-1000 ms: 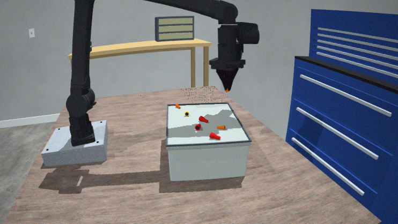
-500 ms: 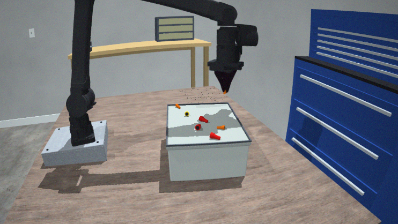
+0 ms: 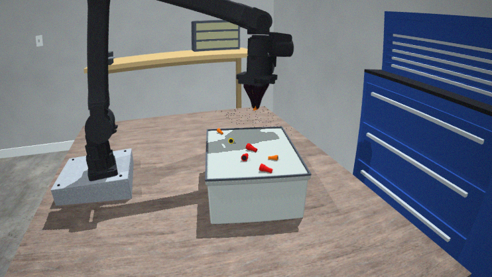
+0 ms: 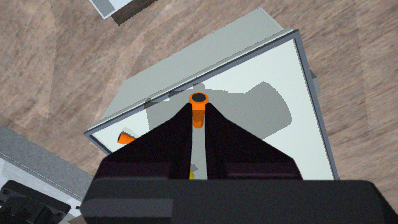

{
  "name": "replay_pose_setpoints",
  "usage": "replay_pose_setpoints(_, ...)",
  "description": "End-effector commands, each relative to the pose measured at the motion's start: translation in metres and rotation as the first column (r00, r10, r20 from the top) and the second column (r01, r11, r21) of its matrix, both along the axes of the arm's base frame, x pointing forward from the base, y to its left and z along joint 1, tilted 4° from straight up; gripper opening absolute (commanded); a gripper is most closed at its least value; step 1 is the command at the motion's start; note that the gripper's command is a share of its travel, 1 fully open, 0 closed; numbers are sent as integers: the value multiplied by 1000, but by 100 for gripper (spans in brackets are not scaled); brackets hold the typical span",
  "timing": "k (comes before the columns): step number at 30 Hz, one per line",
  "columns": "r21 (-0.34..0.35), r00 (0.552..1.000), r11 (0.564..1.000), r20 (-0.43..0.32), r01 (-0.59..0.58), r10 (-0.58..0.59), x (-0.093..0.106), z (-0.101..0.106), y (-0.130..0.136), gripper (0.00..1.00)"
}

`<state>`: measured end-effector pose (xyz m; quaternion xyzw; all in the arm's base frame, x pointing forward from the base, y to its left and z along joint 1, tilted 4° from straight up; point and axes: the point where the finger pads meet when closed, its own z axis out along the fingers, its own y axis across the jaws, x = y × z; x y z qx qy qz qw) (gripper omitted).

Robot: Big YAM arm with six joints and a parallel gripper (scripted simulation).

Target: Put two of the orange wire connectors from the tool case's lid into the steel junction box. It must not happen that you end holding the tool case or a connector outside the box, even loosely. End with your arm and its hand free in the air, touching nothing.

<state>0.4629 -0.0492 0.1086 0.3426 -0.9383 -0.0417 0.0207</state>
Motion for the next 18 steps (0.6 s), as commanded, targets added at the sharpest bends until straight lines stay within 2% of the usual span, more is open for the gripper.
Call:
replay_pose_setpoints(1, -13, 997, 999, 60, 53, -52, 9, 19, 12, 6)
replay_pose_setpoints(11, -8, 997, 999, 52, 53, -52, 2, 18, 89, 6)
replay_pose_setpoints(15, -5, 997, 999, 62, 53, -52, 6, 23, 107, 6)
replay_pose_setpoints(18, -4, 996, 998, 66, 56, -56, 7, 24, 109, 6)
